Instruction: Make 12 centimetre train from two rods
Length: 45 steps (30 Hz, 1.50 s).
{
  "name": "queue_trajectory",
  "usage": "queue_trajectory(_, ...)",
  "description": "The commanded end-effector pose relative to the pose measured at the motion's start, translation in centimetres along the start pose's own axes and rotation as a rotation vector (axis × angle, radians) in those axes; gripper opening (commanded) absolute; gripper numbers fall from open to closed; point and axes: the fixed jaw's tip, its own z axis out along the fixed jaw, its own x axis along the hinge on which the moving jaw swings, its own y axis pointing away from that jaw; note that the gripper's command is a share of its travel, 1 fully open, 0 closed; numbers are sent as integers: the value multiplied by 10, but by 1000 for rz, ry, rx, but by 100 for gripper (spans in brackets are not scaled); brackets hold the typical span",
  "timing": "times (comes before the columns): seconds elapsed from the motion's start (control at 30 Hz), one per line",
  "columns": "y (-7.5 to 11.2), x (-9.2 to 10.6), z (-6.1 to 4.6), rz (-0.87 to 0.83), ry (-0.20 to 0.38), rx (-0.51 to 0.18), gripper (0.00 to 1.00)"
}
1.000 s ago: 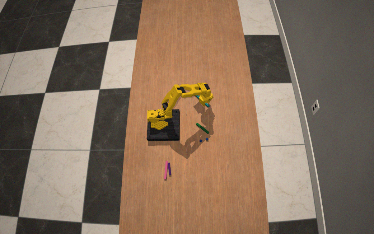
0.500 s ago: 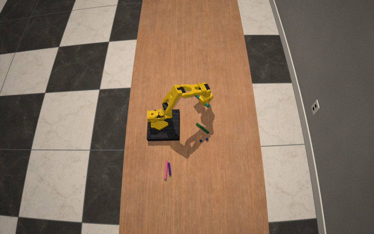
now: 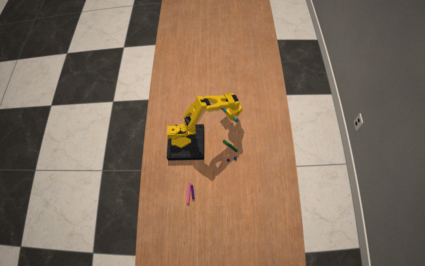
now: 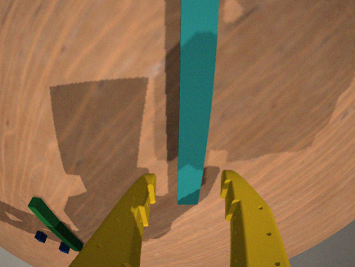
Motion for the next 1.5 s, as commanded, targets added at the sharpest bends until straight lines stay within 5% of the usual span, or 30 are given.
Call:
queue_trajectory(0.0, 1, 1, -7, 7, 0, 5, 17)
queue_trajectory(0.9, 1, 1, -21, 7, 0, 5, 17)
queue_trajectory(1.47, 1, 1, -45, 7, 0, 5, 17)
